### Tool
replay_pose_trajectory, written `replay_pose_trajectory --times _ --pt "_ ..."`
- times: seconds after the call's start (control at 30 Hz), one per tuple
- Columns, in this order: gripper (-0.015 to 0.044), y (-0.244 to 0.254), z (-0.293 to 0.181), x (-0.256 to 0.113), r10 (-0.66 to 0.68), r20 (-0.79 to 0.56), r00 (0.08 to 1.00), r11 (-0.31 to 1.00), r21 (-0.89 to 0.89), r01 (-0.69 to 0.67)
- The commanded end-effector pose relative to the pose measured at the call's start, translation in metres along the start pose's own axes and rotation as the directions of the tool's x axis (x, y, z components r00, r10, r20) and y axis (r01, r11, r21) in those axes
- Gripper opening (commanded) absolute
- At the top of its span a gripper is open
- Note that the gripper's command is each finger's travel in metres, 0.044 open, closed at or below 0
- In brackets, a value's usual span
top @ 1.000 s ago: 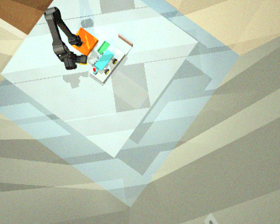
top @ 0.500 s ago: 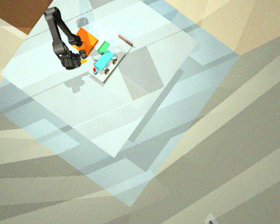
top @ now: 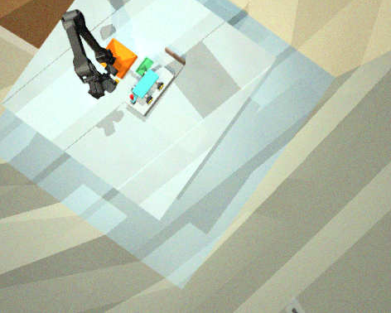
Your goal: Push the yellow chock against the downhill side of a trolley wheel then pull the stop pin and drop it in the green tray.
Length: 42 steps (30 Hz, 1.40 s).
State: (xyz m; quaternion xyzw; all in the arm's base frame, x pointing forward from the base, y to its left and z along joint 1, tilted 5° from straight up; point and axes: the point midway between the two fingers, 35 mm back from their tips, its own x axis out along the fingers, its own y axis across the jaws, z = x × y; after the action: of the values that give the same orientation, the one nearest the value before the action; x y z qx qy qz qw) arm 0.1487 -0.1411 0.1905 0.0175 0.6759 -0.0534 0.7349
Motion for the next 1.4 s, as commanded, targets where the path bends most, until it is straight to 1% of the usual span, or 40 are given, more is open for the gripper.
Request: replay_pose_trajectory --times 0.0,0.13,0.3,0.6,0.8,1.0,1.37 --pt "0.0000 -0.0006 -0.0006 -0.0004 -0.005 -0.004 1.000 0.992 -0.128 0.005" --pt "0.0000 -0.0005 -0.0006 -0.0004 -0.006 -0.004 1.000 0.966 -0.258 0.005" --pt "0.0000 -0.0005 -0.0006 -0.0004 -0.006 -0.004 1.000 0.941 -0.338 0.005" --pt "0.0000 -0.0005 -0.0007 -0.0004 -0.007 -0.003 1.000 0.793 -0.609 0.004" --pt "0.0000 -0.0005 -0.0007 -0.0004 -0.008 -0.002 1.000 0.651 -0.759 0.004" --pt "0.0000 -0.0005 -0.0007 -0.0004 -0.009 -0.001 1.000 0.482 -0.876 0.003" --pt "0.0000 -0.0004 -0.0008 -0.0003 -0.010 0.000 1.000 0.125 -0.992 0.002"
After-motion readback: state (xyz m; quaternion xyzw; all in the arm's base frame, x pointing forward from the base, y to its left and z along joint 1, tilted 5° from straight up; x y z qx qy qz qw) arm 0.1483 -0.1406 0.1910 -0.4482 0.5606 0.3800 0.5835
